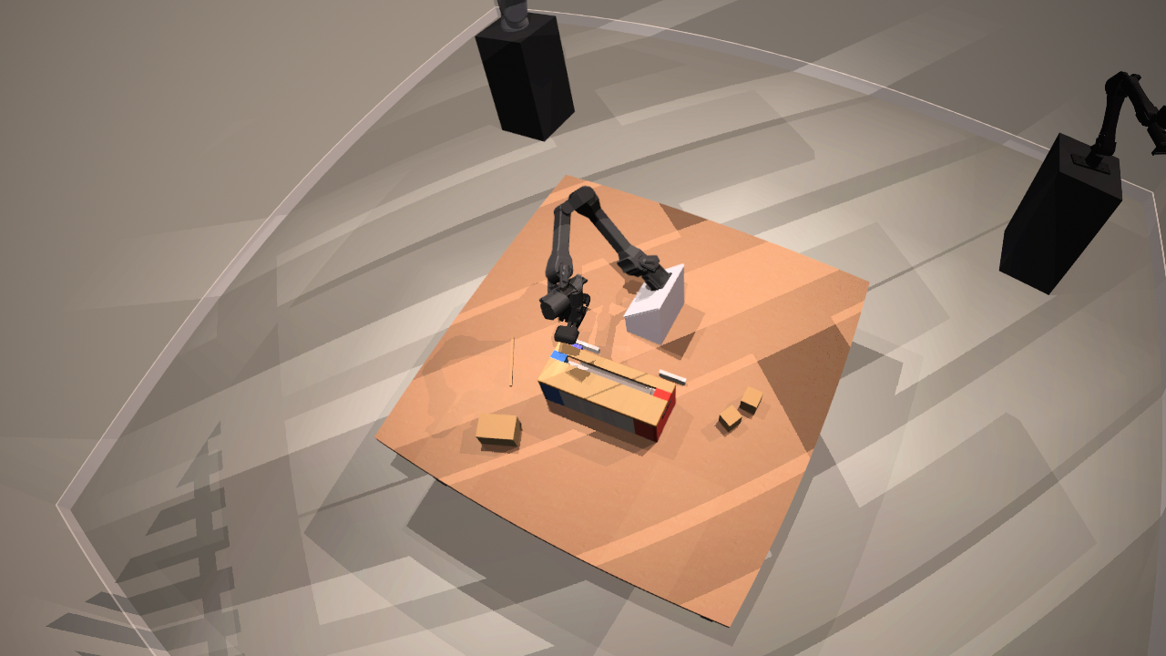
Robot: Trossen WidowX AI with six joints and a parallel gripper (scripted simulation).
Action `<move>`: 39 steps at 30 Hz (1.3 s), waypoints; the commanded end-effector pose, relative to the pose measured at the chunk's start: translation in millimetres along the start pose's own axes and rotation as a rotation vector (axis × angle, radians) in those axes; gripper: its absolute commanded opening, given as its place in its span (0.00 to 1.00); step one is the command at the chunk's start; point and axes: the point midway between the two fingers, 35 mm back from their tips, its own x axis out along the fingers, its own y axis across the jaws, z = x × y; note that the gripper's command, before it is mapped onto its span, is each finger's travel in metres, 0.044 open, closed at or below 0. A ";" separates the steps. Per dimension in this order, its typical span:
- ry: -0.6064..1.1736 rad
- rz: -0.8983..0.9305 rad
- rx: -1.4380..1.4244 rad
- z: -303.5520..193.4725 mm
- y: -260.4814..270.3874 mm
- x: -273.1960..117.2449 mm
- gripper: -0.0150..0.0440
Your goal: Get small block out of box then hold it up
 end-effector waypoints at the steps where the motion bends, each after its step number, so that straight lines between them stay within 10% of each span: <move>1: 0.067 0.089 1.019 10.8 -14.1 -2.1 0.74; 13: 0.162 0.140 1.786 21.7 -20.2 -7.5 0.74; 33: 0.165 0.140 1.803 21.7 -20.3 -5.4 0.74; 39: 0.165 0.138 1.803 15.8 -33.4 66.5 0.74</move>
